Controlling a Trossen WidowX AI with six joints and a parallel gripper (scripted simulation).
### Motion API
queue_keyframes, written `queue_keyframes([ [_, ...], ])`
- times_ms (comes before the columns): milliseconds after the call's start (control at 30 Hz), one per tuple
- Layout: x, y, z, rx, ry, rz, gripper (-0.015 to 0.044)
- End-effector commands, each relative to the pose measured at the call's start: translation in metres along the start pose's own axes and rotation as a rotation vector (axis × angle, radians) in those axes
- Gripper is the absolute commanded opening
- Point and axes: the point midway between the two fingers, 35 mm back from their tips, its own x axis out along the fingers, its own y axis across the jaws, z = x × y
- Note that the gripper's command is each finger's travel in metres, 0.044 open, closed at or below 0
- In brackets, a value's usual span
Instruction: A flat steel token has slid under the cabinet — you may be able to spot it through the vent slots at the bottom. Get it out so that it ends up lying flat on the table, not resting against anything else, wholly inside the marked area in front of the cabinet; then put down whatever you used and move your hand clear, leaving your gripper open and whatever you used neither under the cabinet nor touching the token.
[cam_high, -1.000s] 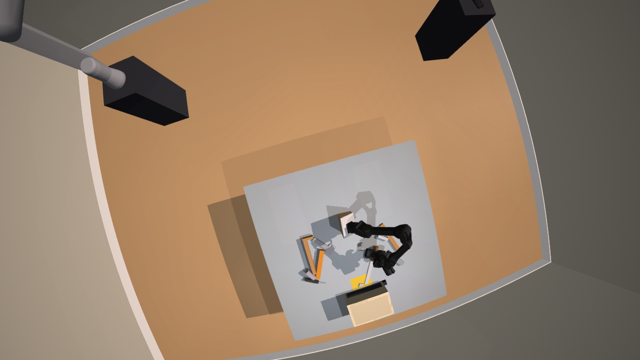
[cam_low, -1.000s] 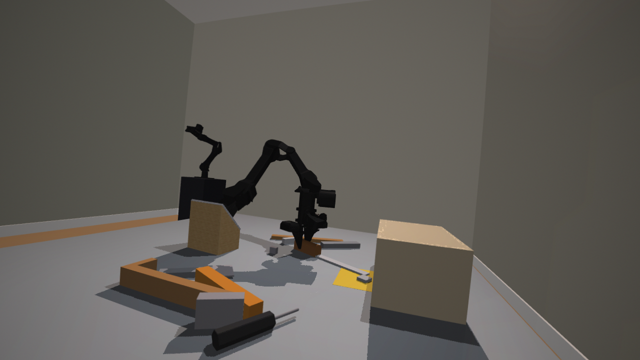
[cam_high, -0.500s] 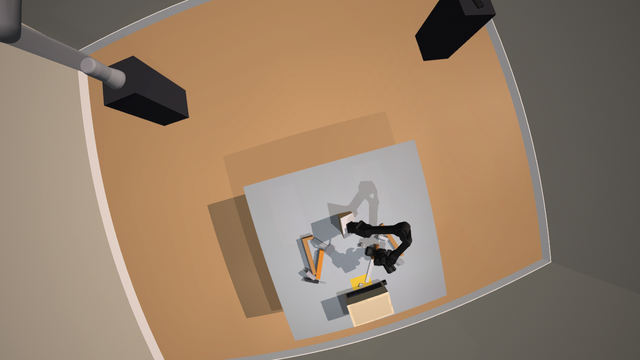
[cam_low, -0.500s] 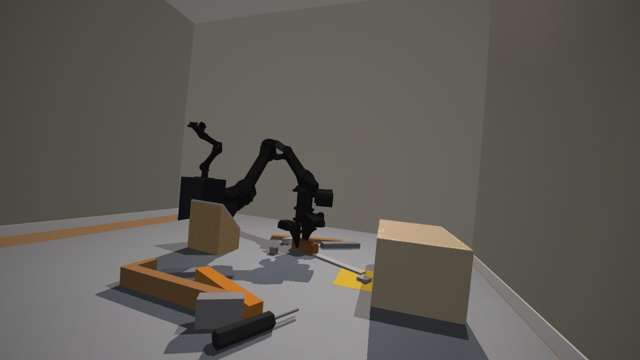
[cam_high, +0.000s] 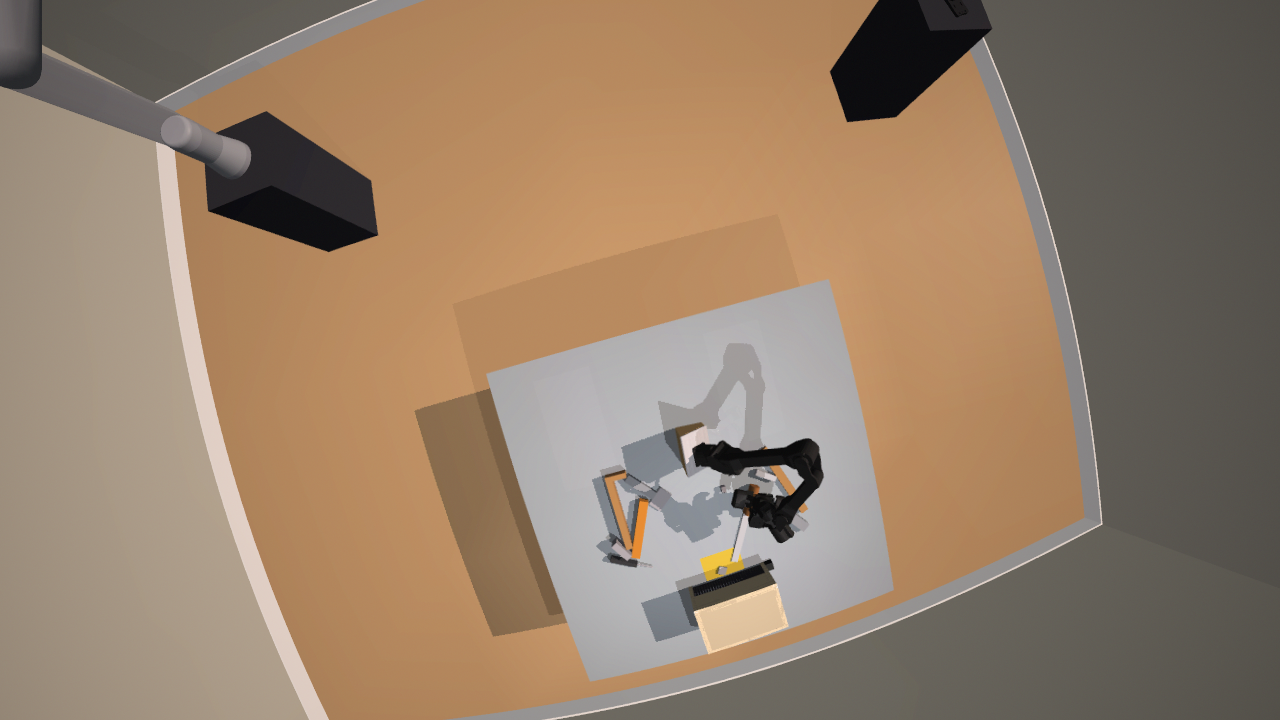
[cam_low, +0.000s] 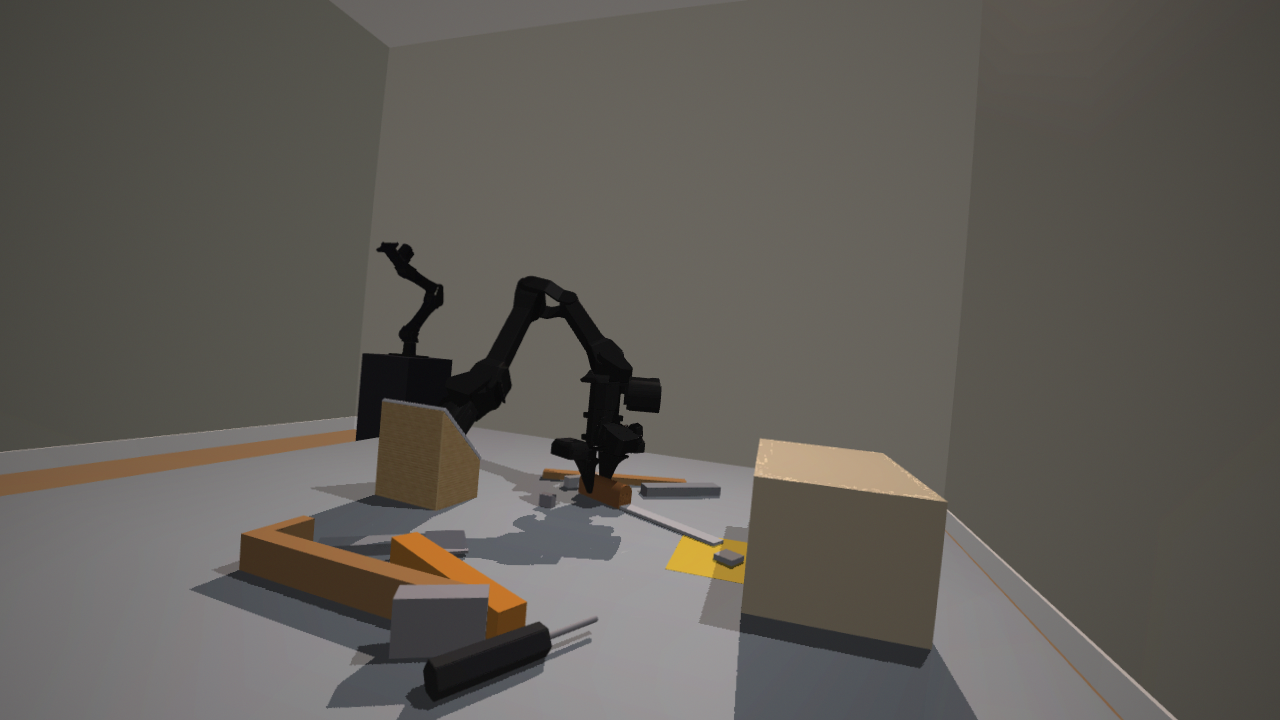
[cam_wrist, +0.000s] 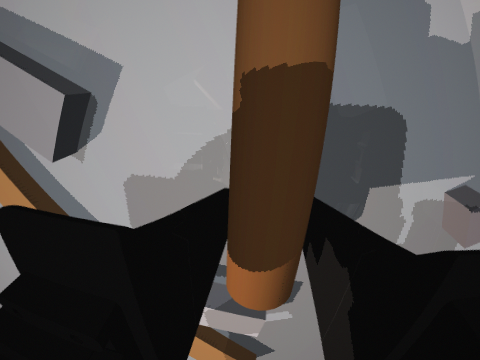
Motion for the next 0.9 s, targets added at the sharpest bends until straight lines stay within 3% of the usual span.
queue_keyframes([
  [0, -0.001, -0.001, -0.004, 0.006, -0.002, 0.000, 0.0000],
  [867, -0.001, -0.001, -0.018, 0.082, -0.001, 0.001, 0.0000],
])
